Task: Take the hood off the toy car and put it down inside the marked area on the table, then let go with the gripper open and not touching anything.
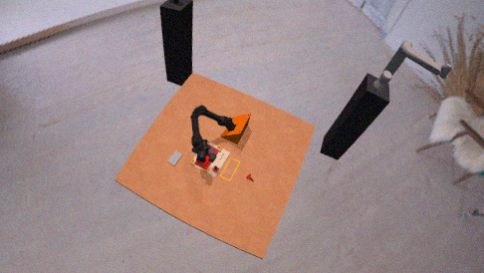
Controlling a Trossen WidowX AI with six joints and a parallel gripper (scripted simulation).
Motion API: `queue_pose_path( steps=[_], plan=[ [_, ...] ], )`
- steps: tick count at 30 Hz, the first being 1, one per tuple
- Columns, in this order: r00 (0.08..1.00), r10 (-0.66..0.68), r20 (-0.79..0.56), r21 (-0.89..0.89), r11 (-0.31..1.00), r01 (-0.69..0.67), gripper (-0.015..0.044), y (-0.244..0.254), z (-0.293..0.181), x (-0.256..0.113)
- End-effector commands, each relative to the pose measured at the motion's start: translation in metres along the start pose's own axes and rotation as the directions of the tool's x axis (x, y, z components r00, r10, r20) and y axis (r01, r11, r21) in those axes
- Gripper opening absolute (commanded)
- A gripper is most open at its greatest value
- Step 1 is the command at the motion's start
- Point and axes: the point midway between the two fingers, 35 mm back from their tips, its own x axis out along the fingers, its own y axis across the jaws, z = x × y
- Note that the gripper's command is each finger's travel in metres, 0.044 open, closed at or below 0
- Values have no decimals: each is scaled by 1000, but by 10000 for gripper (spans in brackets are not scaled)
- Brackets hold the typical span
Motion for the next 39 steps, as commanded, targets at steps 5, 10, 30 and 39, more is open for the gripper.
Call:
queue_pose_path(
  steps=[5, 10, 30, 39],
  plan=[
    [1000, -7, -4, -7, 1000, 7, 440, -1, -2, 7],
    [1000, -8, -4, -7, 1000, 8, 440, -1, -3, 9],
    [1000, -9, -4, -7, 1000, 9, 440, -2, -3, 18],
    [1000, -9, -4, -7, 1000, 9, 440, -2, -3, 22]
  ],
)
